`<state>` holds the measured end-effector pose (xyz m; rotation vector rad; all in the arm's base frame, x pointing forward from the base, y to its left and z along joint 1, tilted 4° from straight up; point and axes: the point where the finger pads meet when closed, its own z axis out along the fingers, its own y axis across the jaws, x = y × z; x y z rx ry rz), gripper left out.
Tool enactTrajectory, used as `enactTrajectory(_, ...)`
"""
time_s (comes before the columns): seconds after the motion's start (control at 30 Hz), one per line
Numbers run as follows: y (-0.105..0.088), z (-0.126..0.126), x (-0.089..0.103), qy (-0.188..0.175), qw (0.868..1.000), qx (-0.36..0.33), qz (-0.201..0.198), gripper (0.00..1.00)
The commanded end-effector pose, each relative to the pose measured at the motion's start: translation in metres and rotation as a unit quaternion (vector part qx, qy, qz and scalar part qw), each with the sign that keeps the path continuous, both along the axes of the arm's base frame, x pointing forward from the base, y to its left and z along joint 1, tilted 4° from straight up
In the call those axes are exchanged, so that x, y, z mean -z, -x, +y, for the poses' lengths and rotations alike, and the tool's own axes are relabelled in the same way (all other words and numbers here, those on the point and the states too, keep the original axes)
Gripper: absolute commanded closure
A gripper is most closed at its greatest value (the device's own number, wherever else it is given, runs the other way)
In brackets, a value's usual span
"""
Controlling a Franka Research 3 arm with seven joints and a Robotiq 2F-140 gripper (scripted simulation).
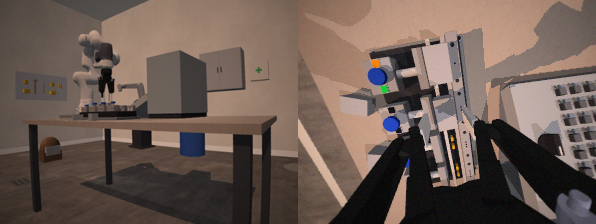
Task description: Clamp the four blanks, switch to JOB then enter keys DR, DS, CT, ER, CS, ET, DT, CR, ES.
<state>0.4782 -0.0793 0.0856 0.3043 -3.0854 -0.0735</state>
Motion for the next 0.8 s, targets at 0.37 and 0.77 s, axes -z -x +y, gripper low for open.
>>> enactTrajectory(0.37, -0.002, -0.001, -0.060, -0.001, 1.000, 0.000, 0.002, 0.60)
enactTrajectory(0.77, -0.005, -0.003, -0.104, -0.001, 1.000, 0.000, 0.002, 0.60)
